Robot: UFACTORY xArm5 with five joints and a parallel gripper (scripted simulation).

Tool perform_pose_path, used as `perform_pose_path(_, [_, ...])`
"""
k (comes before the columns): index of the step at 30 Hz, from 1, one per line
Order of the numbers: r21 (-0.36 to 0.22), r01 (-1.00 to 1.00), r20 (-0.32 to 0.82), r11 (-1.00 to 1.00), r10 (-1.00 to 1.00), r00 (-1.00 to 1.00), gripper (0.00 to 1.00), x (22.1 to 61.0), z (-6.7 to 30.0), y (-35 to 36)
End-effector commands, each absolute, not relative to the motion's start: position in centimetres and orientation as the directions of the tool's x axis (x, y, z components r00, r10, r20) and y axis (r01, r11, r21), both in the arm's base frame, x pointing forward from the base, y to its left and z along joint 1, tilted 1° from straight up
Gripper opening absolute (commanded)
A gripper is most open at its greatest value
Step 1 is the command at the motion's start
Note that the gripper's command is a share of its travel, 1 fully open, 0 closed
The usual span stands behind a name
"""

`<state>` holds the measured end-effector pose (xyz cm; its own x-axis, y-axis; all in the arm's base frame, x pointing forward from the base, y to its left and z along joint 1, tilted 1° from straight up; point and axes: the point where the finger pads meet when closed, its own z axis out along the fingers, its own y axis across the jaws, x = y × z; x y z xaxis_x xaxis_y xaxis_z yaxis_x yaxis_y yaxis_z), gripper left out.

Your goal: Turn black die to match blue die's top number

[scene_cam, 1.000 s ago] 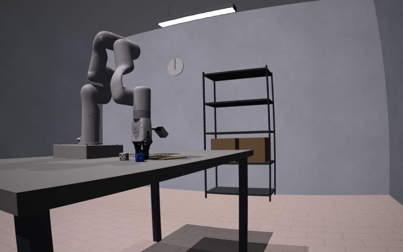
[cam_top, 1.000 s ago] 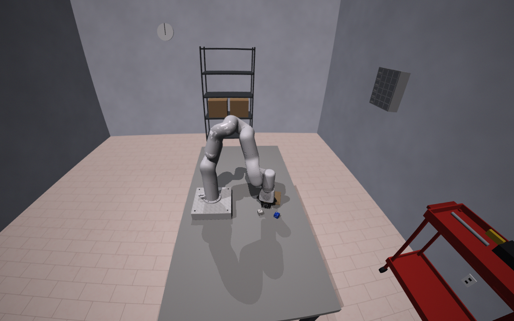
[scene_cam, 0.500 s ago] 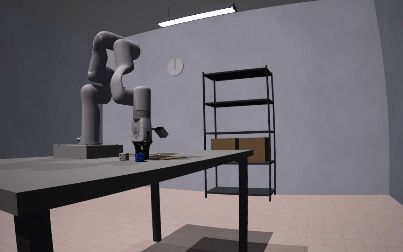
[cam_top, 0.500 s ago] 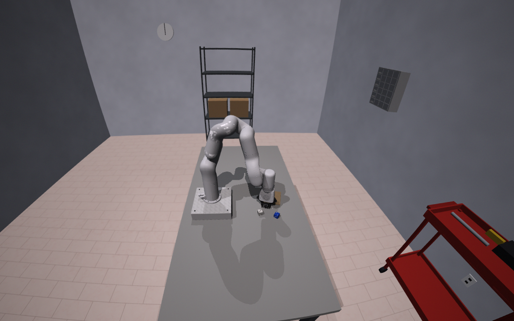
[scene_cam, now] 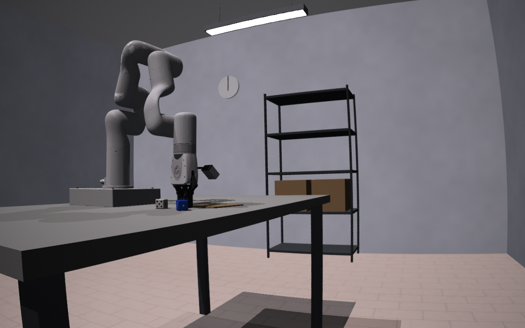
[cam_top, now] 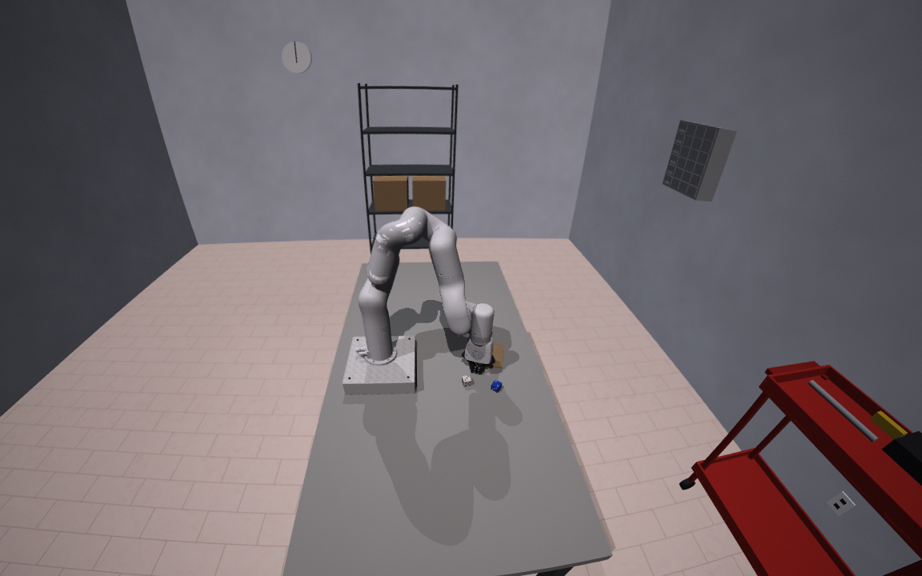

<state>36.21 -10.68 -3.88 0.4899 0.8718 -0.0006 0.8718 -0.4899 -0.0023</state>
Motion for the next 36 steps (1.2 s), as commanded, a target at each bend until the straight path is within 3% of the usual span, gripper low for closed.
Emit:
perform_pose_path(1, [0.001, 0.872, 0.0, -0.49, 0.872, 0.49, 0.27, 36.3, -3.8, -10.7])
perform_pose_path(28, [0.001, 0.872, 0.0, -0.49, 0.872, 0.49, 0.27, 36.3, -3.7, -10.7])
perform_pose_path(36, [0.001, 0.872, 0.0, -0.49, 0.872, 0.49, 0.27, 36.3, 0.2, -10.8])
